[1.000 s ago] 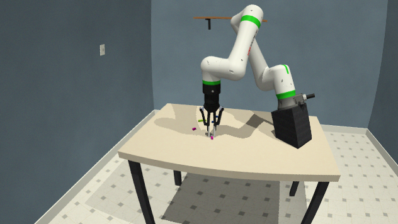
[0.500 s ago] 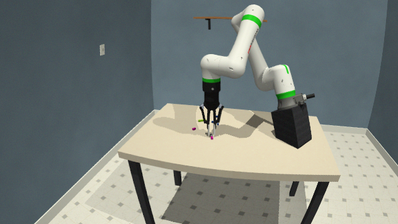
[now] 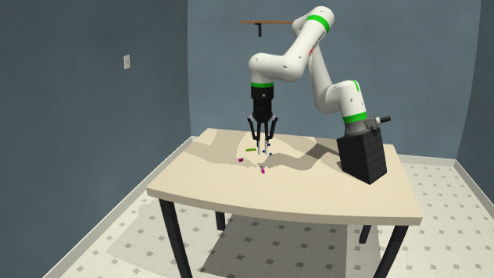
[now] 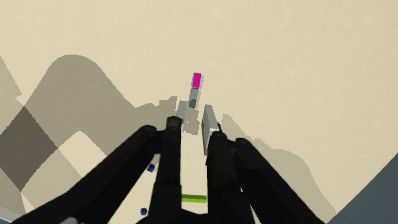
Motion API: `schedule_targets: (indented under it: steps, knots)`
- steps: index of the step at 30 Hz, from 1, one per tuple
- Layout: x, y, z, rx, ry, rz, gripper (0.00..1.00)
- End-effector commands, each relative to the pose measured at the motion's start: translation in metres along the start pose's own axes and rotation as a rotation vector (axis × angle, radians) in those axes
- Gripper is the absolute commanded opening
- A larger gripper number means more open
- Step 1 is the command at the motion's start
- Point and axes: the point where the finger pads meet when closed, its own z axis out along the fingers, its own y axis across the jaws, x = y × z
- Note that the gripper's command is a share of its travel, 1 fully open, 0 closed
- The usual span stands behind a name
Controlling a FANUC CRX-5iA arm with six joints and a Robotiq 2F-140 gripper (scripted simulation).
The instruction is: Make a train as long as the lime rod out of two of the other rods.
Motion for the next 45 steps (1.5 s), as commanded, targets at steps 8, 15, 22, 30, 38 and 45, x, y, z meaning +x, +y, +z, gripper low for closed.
schedule_targets:
  steps: [8, 15, 22, 30, 38, 45]
  knots:
    - [0.0, 0.0, -0.016, 0.0, 0.0, 0.0, 0.15]
    - [0.0, 0.0, -0.016, 0.0, 0.0, 0.0, 1.0]
    - [0.0, 0.0, -0.016, 0.0, 0.0, 0.0, 1.0]
    - [0.0, 0.0, -0.016, 0.0, 0.0, 0.0, 1.0]
    - [0.0, 0.0, -0.025, 0.0, 0.0, 0.0, 1.0]
    - [0.0, 0.0, -0.049, 0.0, 0.0, 0.0, 1.0]
